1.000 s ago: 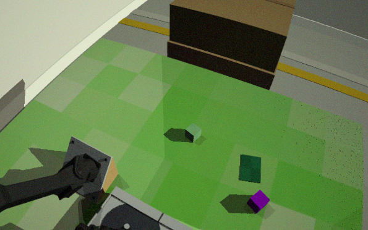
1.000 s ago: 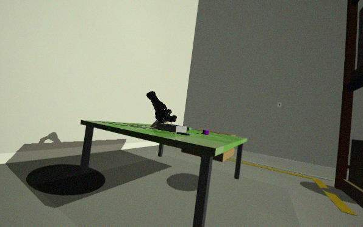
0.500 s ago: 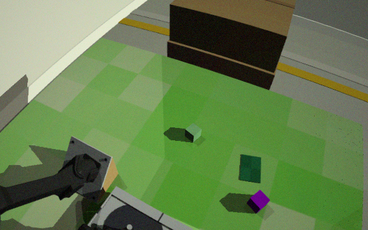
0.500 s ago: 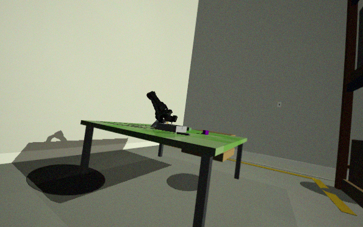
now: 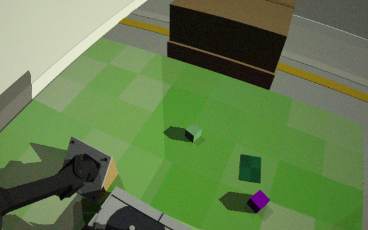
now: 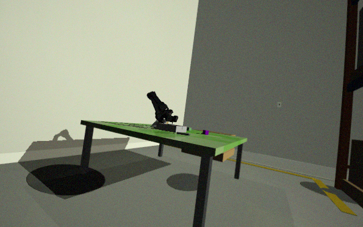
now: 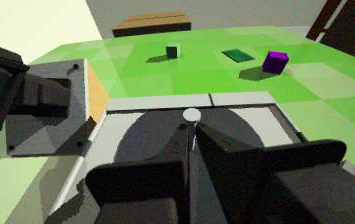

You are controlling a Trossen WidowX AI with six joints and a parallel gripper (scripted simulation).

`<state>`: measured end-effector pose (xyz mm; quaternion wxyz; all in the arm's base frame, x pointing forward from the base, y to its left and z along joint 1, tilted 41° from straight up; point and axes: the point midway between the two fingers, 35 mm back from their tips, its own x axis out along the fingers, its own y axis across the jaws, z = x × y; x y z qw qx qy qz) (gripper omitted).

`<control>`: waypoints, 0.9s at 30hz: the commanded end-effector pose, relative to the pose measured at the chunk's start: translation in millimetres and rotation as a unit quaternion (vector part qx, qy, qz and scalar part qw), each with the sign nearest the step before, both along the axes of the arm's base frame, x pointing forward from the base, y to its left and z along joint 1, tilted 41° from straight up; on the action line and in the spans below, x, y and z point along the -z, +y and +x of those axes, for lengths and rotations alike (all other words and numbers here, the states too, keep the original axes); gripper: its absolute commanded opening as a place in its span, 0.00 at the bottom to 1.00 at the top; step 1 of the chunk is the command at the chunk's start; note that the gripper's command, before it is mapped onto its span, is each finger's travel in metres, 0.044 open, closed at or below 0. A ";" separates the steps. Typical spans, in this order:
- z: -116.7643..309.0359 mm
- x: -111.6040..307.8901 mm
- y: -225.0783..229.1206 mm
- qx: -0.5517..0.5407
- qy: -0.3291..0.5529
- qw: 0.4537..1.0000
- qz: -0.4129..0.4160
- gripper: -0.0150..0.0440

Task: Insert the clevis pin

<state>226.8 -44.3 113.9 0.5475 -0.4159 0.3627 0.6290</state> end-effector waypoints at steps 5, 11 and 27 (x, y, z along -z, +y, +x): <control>4.1 0.2 0.4 0.002 -0.001 1.000 0.000 0.25; 6.7 0.4 1.0 0.002 -0.001 1.000 0.000 0.25; 13.7 0.8 2.5 0.002 -0.001 1.000 0.000 0.25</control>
